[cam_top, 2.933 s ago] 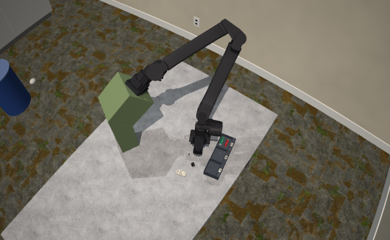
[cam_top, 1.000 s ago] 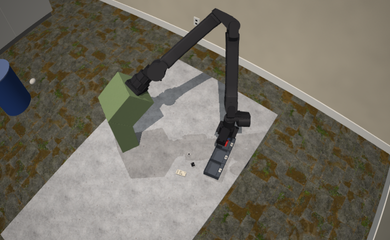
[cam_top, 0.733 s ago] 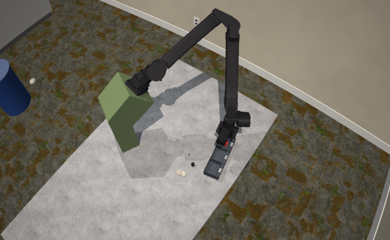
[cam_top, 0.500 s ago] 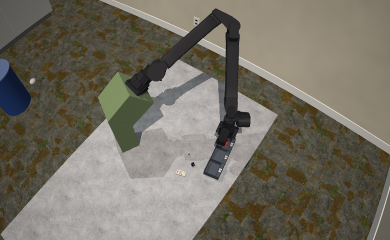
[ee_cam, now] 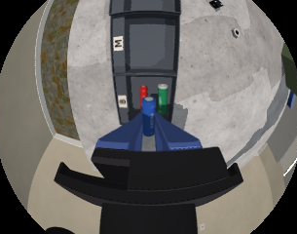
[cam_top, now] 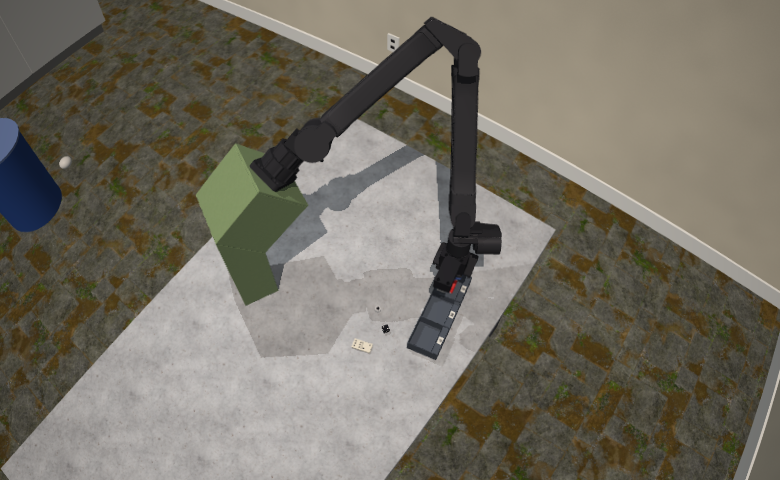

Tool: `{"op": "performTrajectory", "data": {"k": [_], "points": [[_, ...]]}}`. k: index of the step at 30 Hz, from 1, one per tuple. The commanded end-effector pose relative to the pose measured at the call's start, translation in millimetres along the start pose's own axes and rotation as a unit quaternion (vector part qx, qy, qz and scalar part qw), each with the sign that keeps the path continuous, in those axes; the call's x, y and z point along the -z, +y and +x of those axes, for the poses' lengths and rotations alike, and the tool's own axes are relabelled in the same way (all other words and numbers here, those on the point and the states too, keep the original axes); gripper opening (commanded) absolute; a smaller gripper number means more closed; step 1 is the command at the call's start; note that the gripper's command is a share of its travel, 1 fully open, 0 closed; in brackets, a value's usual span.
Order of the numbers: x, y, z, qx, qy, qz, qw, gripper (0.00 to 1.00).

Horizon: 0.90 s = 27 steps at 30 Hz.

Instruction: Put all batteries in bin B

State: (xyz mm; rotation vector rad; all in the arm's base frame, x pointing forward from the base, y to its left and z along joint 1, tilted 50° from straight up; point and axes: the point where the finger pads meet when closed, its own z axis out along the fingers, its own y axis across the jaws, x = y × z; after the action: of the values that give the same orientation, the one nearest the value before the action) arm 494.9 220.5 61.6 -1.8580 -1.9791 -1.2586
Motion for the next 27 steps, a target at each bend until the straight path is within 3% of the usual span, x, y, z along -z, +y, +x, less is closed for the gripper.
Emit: {"op": "performTrajectory", "data": {"k": [1,13,27], "points": [[-12.3,-3.8,-0.7,-0.003,0.0,0.004,1.0,0.09],[-36.1,-4.6,-0.4,-0.003,0.0,0.004,1.0,0.09],[-35.7,-10.3,-0.2,-0.009,-0.004,0.015,1.0,0.09]]}}
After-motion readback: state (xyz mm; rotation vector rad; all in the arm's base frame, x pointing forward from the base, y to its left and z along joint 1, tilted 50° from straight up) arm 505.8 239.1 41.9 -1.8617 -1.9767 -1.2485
